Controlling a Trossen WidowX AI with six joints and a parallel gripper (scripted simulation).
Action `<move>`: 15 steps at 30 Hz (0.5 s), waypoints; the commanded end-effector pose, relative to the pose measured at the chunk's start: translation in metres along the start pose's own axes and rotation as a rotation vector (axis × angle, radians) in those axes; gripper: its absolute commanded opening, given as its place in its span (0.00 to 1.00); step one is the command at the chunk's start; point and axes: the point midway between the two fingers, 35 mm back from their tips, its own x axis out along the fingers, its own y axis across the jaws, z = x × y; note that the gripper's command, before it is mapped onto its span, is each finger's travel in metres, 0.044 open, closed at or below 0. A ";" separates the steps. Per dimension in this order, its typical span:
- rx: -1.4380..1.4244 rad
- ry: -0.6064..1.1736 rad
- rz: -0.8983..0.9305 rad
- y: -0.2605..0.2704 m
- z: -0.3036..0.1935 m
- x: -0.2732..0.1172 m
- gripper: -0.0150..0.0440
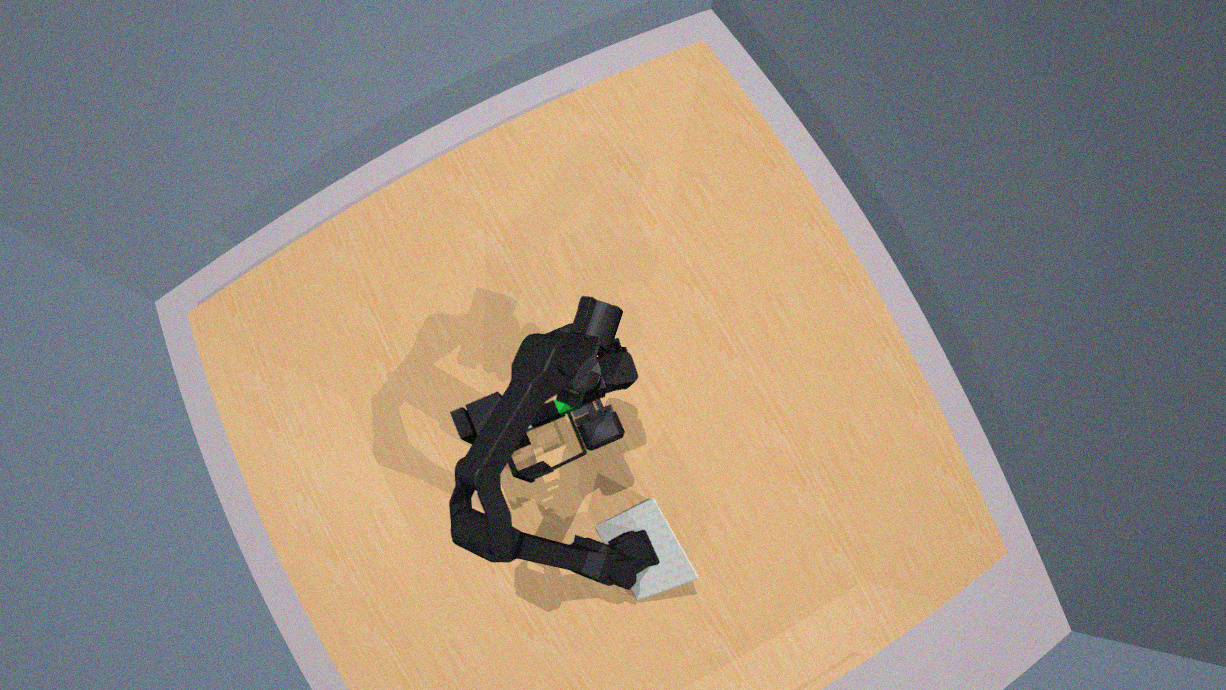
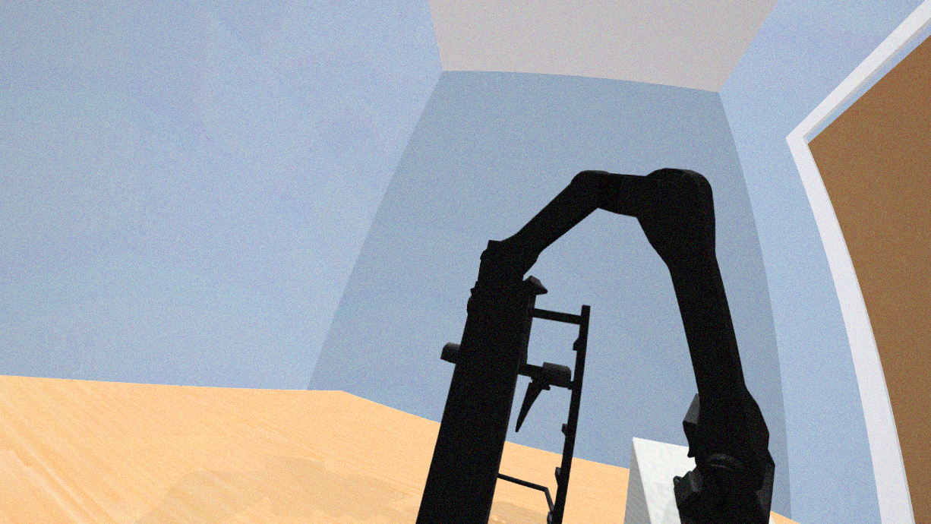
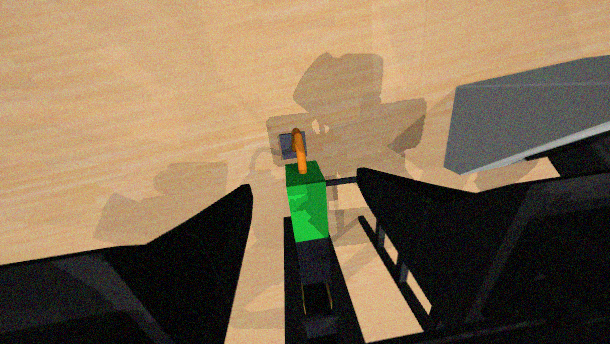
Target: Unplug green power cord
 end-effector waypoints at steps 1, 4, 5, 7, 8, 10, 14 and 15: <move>0.000 -0.003 0.004 0.001 0.011 -0.003 0.97; 0.000 -0.005 0.004 0.001 0.039 -0.009 1.00; -0.001 -0.005 0.004 0.001 0.050 -0.011 1.00; -0.001 -0.004 0.004 0.000 0.059 -0.013 1.00; -0.001 -0.004 0.004 0.000 0.059 -0.013 1.00; -0.001 -0.004 0.004 0.000 0.059 -0.013 1.00; -0.001 -0.004 0.004 0.000 0.059 -0.013 1.00; -0.001 -0.004 0.004 0.000 0.059 -0.013 1.00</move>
